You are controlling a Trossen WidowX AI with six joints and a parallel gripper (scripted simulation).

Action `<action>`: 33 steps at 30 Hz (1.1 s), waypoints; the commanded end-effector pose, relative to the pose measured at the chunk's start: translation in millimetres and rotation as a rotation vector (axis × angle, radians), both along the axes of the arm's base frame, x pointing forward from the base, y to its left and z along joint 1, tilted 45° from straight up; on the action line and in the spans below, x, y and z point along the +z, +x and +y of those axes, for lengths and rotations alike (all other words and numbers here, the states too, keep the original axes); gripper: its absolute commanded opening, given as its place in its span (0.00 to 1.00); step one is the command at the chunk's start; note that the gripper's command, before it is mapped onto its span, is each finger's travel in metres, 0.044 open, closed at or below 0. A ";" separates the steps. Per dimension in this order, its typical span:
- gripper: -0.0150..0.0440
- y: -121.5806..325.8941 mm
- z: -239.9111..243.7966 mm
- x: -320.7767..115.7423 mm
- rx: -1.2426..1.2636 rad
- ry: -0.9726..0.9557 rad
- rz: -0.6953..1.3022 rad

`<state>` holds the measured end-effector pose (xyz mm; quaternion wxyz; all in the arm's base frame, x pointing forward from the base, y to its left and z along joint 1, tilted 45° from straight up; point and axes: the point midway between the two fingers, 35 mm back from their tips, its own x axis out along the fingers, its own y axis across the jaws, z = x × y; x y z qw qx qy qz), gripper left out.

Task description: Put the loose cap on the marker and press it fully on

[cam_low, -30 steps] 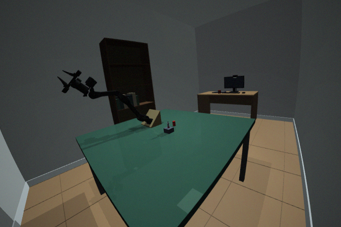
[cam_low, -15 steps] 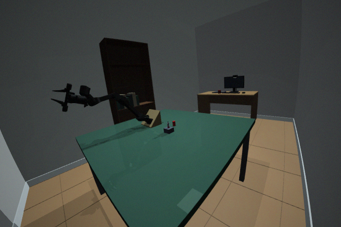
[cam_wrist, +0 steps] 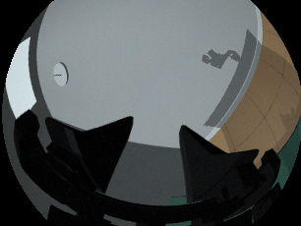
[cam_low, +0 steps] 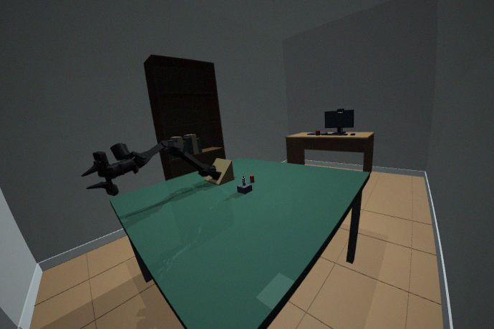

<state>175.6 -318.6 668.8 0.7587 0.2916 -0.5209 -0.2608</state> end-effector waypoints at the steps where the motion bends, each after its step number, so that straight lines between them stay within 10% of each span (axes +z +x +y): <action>1: 0.66 57.0 -9.5 -43.8 0.076 0.123 0.107; 33: 0.66 320.0 167.1 -382.0 0.461 0.416 1.240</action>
